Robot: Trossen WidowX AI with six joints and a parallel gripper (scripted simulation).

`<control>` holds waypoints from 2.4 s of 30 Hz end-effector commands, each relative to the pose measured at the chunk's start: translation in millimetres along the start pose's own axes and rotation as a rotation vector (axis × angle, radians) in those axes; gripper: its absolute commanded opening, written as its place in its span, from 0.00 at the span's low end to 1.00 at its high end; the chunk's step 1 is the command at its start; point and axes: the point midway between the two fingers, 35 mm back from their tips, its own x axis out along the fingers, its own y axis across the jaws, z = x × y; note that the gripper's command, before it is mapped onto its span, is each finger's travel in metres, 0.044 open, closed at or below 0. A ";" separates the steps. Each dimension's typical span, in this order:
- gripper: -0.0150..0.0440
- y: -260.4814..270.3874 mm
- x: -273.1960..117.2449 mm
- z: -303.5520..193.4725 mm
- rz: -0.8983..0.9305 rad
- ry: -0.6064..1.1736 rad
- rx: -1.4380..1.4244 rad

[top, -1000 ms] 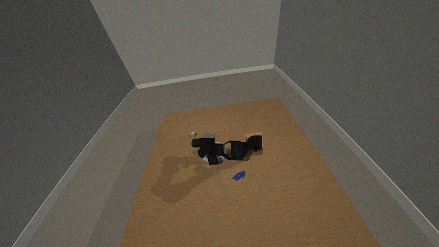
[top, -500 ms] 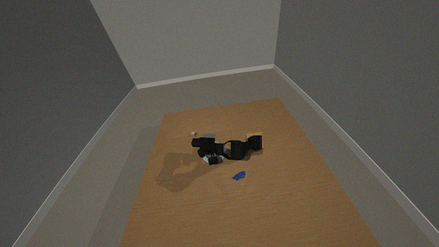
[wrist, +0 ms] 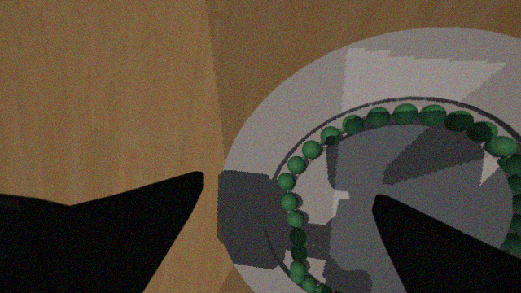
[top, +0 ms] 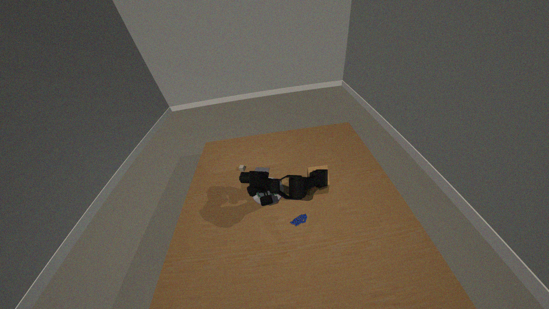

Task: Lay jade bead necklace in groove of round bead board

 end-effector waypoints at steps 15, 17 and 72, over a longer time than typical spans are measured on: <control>0.46 -15.4 -30.3 -57.2 -0.002 0.000 -0.099; 0.46 -15.5 -26.9 -57.1 -0.002 0.000 -0.099; 0.25 -14.3 7.5 -56.1 -0.005 -0.001 -0.109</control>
